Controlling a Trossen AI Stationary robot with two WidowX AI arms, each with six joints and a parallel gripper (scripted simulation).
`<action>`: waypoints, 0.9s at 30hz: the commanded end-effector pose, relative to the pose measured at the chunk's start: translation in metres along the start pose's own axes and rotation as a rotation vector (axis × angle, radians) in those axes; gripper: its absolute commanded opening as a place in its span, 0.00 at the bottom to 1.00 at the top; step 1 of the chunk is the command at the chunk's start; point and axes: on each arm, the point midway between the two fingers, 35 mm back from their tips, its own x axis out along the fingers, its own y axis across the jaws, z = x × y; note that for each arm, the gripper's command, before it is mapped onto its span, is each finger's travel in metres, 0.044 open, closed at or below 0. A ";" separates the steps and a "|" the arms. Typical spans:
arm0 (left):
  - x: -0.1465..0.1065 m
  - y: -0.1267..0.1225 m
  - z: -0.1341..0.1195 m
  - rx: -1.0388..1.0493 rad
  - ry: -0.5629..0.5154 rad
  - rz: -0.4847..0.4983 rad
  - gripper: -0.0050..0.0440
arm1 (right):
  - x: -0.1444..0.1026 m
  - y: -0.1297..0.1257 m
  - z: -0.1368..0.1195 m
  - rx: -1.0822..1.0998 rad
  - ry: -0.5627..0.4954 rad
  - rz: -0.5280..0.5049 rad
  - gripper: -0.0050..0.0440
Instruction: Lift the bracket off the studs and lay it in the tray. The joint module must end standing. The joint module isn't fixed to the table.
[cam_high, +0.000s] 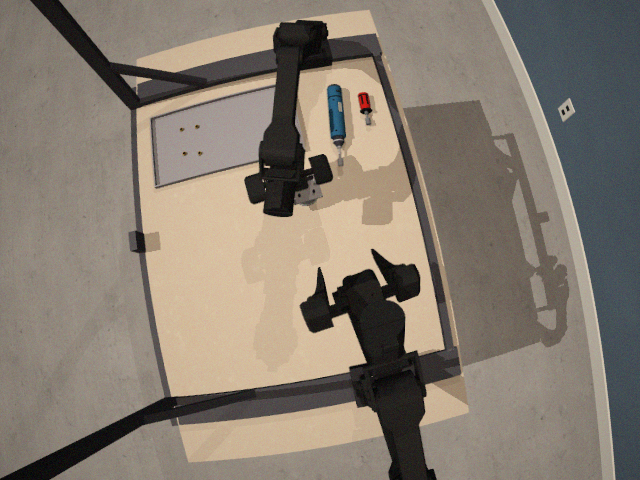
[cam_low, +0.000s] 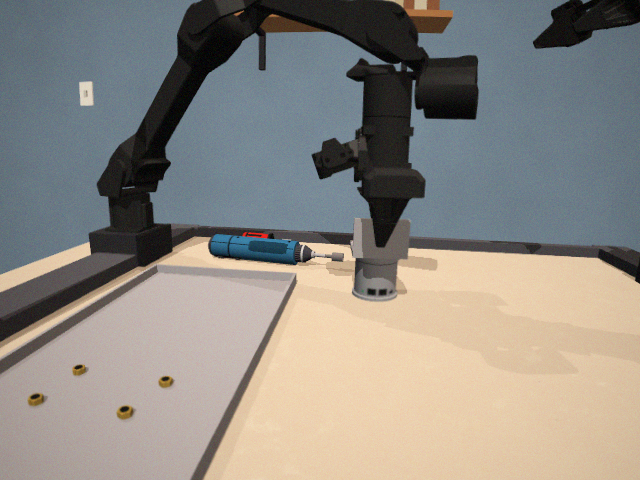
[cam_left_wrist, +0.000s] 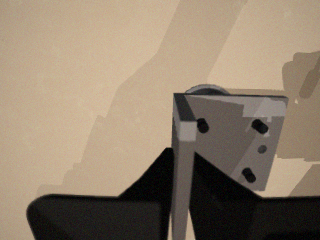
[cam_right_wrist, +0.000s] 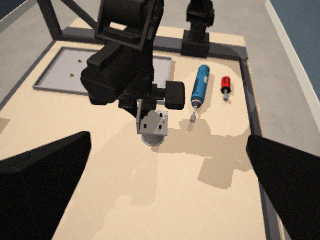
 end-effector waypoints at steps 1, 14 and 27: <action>-0.010 0.001 -0.003 0.006 0.027 0.010 0.10 | -0.004 0.000 0.004 0.000 -0.016 0.000 1.00; -0.010 0.002 -0.005 0.011 0.021 0.008 0.09 | -0.004 0.000 0.004 0.000 -0.016 0.000 1.00; -0.047 0.003 -0.007 0.010 0.051 0.020 0.00 | -0.004 0.000 0.004 0.000 -0.016 0.000 1.00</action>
